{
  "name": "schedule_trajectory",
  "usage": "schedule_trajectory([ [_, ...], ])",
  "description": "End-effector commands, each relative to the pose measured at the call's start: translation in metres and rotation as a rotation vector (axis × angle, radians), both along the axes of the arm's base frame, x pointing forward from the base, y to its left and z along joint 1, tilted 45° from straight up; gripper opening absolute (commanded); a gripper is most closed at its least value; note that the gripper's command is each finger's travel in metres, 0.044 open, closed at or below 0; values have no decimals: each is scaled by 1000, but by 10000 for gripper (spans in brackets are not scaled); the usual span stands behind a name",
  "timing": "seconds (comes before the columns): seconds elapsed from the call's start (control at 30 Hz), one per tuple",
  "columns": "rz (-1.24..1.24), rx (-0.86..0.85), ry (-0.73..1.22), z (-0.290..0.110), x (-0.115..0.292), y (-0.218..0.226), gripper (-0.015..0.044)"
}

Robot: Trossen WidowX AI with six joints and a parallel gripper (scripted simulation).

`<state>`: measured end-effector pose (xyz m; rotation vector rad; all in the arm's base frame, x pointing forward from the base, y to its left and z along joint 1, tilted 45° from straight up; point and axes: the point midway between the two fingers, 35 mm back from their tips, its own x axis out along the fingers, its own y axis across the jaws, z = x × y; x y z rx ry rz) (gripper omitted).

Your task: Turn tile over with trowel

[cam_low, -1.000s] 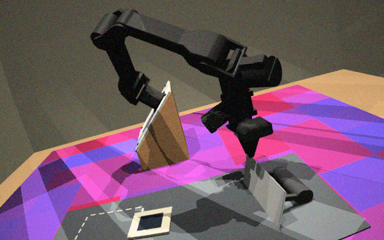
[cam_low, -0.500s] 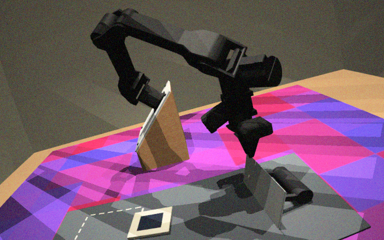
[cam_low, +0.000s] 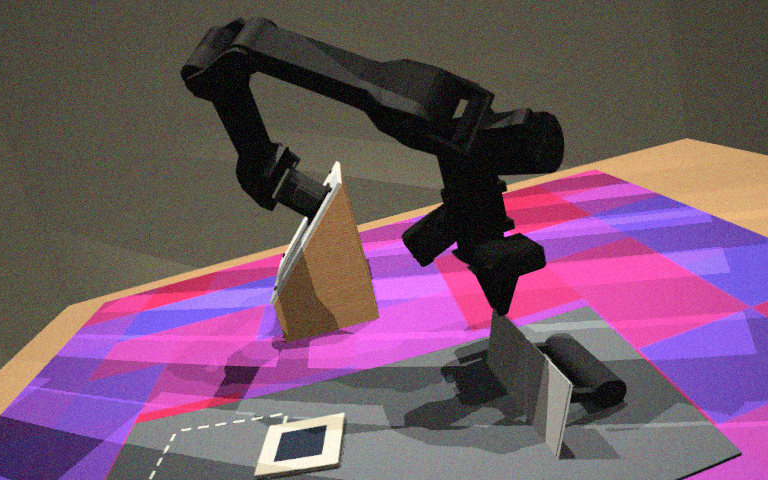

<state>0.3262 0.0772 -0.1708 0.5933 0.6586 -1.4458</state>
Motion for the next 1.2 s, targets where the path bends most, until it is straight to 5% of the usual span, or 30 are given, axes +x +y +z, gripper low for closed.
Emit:
schedule_trajectory([
  [0.0, 1, -7, 1, 0, 1, -3, 100],
  [1.17, 1, -11, 2, 34, 4, -43, 100],
])
